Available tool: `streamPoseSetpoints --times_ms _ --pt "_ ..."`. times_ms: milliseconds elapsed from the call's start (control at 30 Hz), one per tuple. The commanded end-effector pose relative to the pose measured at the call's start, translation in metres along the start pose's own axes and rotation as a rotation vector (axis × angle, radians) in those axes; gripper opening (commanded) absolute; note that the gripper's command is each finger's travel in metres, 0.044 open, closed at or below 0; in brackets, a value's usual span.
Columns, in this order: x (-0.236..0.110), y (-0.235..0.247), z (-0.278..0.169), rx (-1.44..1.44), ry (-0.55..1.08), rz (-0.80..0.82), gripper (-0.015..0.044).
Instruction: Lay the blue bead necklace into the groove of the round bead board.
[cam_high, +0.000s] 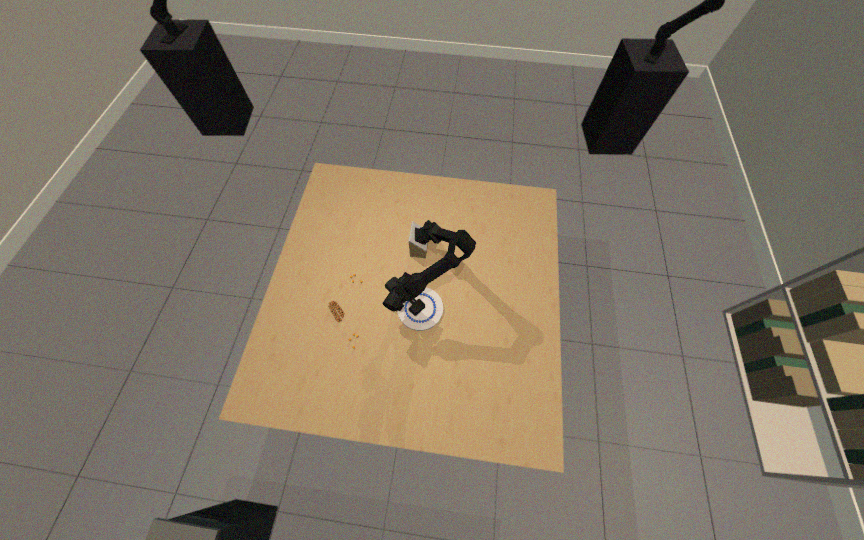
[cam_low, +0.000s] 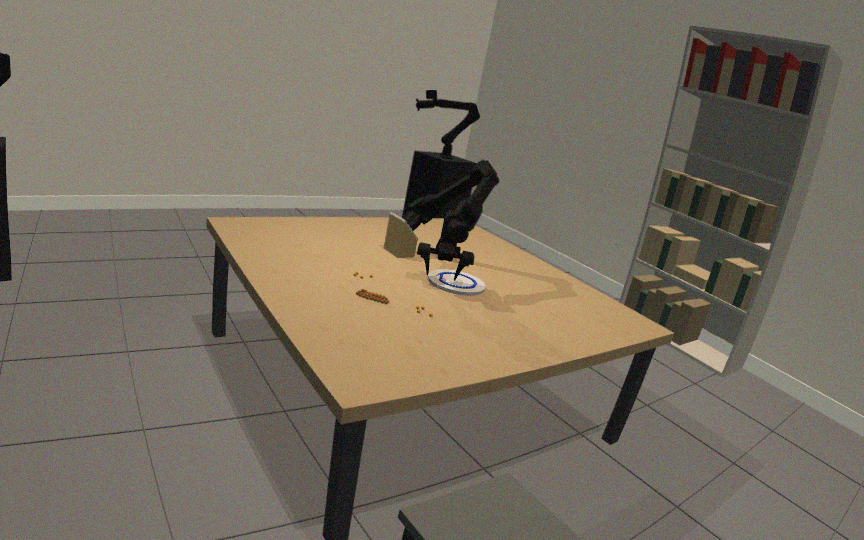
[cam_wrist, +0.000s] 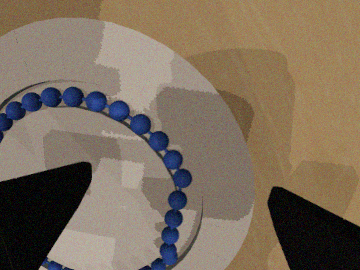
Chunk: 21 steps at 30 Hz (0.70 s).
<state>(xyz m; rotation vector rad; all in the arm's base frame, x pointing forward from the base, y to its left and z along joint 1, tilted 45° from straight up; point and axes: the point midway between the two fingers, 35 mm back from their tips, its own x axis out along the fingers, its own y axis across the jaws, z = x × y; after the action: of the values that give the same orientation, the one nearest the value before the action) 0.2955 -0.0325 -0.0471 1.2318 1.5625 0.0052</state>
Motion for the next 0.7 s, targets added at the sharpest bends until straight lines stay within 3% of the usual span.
streamPoseSetpoints --times_ms 0,100,333,500,667 --pt "-0.001 0.0 0.0 -0.003 -0.001 -0.002 0.044" --pt "-0.001 0.0 0.0 -0.003 -0.001 -0.002 0.044" --pt "-0.032 0.001 -0.023 0.045 -0.001 -0.004 0.0256" --pt "-0.031 0.001 -0.024 0.046 -0.001 -0.004 0.0125" --pt "-0.016 0.001 -0.024 0.046 -0.001 -0.003 0.012"
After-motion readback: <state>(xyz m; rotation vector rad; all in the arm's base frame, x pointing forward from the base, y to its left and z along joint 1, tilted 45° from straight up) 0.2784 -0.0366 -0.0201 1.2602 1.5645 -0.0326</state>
